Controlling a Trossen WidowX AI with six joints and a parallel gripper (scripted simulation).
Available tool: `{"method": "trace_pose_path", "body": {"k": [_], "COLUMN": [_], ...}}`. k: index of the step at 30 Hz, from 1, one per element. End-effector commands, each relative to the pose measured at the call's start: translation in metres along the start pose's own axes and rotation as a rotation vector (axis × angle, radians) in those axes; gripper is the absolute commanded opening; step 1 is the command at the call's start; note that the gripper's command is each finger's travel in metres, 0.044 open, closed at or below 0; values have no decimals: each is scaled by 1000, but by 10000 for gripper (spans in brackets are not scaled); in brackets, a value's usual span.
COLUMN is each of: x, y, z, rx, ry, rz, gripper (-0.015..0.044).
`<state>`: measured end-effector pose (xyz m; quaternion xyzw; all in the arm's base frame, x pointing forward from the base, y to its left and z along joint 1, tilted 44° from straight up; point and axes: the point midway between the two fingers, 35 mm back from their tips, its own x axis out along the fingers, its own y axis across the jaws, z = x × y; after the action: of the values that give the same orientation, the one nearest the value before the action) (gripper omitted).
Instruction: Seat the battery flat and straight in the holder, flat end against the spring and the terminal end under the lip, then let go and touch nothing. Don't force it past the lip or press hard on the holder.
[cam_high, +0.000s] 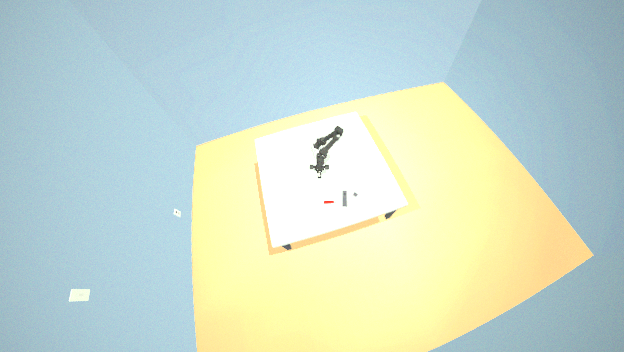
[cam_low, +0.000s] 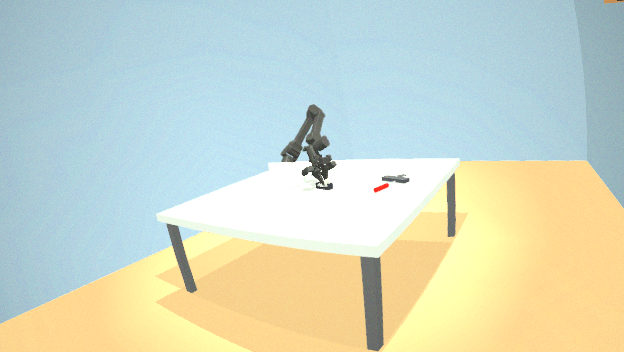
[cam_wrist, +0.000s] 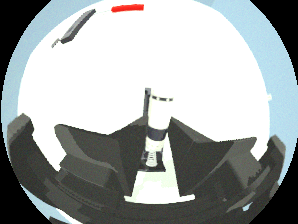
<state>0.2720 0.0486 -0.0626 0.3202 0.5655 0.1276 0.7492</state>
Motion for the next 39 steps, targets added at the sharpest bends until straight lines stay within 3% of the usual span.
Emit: {"method": "trace_pose_path", "body": {"k": [1, 39], "x": [-1, -8], "y": [0, 0], "z": [-2, -24], "rx": [3, 6], "ry": [-25, -33], "rz": [-4, 1], "gripper": [69, 69]}}
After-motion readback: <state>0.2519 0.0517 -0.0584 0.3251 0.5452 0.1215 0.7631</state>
